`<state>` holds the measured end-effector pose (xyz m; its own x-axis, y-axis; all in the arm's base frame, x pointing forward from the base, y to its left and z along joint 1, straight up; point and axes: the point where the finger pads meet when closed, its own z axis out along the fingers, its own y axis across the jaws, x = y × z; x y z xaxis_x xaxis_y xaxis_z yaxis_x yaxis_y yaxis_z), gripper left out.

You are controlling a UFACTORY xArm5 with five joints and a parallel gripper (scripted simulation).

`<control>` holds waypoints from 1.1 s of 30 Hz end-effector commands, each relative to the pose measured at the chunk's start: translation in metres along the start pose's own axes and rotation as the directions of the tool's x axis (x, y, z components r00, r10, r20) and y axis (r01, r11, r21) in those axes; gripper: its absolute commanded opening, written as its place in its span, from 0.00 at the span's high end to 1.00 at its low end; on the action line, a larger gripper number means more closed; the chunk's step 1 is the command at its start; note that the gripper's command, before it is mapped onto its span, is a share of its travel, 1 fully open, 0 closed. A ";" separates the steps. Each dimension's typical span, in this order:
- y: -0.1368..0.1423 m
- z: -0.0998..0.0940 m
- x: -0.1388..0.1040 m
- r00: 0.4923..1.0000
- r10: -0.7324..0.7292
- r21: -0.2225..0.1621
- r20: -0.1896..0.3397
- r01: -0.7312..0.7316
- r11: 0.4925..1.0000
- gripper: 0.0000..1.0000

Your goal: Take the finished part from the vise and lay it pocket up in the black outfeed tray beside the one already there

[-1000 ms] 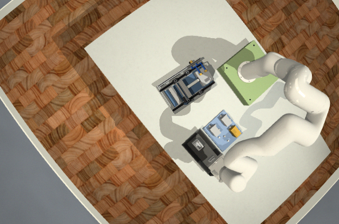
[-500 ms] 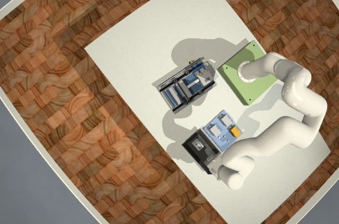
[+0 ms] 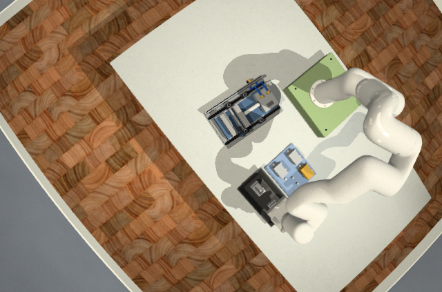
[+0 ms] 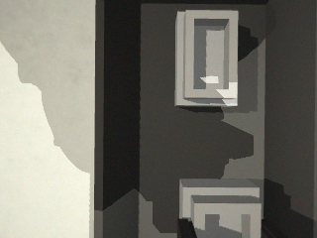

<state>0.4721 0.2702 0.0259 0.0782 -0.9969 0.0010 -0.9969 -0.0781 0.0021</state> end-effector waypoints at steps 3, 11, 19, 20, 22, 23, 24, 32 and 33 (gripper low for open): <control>-0.002 0.006 -0.001 1.000 0.000 0.006 0.003 0.000 1.000 1.00; -0.002 0.016 -0.001 1.000 0.000 0.006 0.003 0.000 1.000 1.00; -0.002 0.021 -0.001 1.000 0.000 0.006 0.003 0.000 1.000 1.00; -0.002 0.021 -0.001 1.000 0.000 0.006 0.003 0.000 1.000 1.00; -0.002 0.022 -0.001 1.000 0.000 0.006 0.003 0.000 1.000 1.00; -0.002 0.023 -0.001 1.000 0.000 0.006 0.003 0.000 1.000 1.00; -0.002 0.023 -0.001 1.000 0.000 0.006 0.003 0.000 1.000 1.00; -0.002 0.024 -0.001 1.000 0.000 0.006 0.003 0.000 1.000 1.00; -0.002 0.024 -0.001 1.000 0.000 0.006 0.003 0.000 1.000 1.00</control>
<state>0.4725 0.2709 0.0001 0.0782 -0.9969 0.0005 -0.9969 -0.0782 0.0011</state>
